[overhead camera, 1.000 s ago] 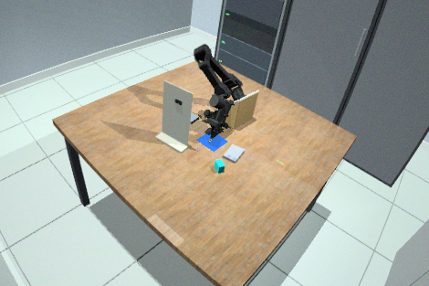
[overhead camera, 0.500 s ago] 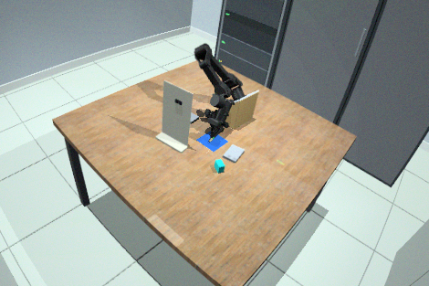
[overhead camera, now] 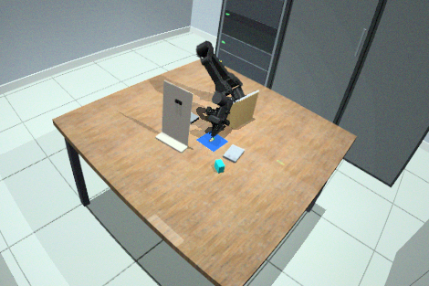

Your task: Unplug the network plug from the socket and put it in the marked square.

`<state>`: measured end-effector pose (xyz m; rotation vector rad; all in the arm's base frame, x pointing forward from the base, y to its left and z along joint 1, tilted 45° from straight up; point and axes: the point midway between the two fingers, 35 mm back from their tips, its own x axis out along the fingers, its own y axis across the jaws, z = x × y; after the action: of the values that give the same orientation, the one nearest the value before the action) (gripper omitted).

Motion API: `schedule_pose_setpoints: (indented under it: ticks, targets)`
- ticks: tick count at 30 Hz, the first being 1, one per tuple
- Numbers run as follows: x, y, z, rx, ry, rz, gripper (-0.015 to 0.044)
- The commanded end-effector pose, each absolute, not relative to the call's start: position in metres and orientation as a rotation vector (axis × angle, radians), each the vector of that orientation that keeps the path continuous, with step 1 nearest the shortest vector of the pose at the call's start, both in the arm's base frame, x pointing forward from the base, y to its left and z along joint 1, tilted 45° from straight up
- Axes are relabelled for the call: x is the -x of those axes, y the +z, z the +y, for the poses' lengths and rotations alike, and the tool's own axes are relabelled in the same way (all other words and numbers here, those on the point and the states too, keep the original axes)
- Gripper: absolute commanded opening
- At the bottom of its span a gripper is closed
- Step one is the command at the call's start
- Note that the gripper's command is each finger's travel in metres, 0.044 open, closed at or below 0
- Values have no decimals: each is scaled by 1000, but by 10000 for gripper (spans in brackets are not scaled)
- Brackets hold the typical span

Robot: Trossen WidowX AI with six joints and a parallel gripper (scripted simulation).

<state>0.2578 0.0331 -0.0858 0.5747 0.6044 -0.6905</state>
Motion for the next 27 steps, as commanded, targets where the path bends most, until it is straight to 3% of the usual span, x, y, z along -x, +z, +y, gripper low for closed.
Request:
schedule_pose_setpoints:
  ticks: [1, 27]
  targets:
    - [-254, -83, 33, -576, -696, 602, 156]
    - [-251, -70, 52, -579, -698, 610, 156]
